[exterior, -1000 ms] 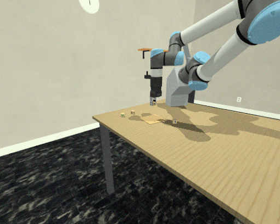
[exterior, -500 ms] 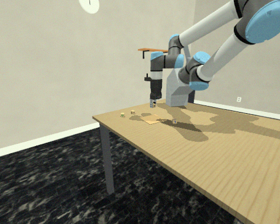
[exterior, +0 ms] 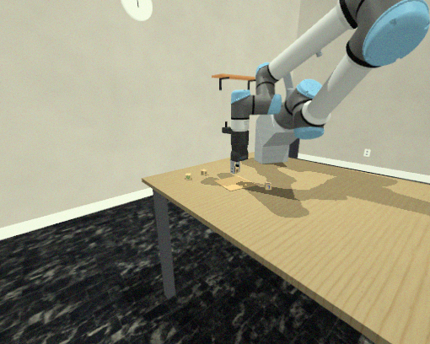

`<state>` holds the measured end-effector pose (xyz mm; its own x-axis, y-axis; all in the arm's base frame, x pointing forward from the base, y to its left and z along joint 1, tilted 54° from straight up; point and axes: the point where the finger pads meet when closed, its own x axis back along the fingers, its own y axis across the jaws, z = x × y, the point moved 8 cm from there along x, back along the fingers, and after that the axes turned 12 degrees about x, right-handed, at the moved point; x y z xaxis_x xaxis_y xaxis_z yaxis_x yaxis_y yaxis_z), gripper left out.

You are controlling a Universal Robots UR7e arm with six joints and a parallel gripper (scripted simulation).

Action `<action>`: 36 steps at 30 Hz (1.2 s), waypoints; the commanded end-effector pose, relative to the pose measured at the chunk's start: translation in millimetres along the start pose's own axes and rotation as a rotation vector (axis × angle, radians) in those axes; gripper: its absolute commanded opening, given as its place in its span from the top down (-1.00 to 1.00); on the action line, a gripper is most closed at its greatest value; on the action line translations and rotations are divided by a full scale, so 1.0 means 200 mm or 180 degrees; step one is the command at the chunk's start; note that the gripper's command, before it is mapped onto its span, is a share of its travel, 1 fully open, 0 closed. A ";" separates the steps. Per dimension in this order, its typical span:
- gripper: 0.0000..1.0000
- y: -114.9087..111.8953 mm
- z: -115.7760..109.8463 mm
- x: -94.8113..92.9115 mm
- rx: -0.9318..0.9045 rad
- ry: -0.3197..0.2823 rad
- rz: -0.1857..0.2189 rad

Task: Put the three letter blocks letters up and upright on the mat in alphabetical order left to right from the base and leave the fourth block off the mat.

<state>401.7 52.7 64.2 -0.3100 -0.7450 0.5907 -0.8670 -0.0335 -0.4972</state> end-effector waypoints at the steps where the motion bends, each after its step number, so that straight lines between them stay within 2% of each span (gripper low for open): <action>1: 0.01 0.00 0.00 -0.09 -0.0001 0.0001 0.0005; 8: 0.01 0.00 0.00 -0.17 0.0006 0.0005 0.0008; 16: 0.01 -0.01 0.00 -0.21 0.0009 0.0007 0.0010; 36: 0.01 -0.01 0.00 -0.21 0.0011 0.0011 0.0011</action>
<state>415.9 83.9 39.4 -0.3151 -0.7421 0.5916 -0.8650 -0.0319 -0.5007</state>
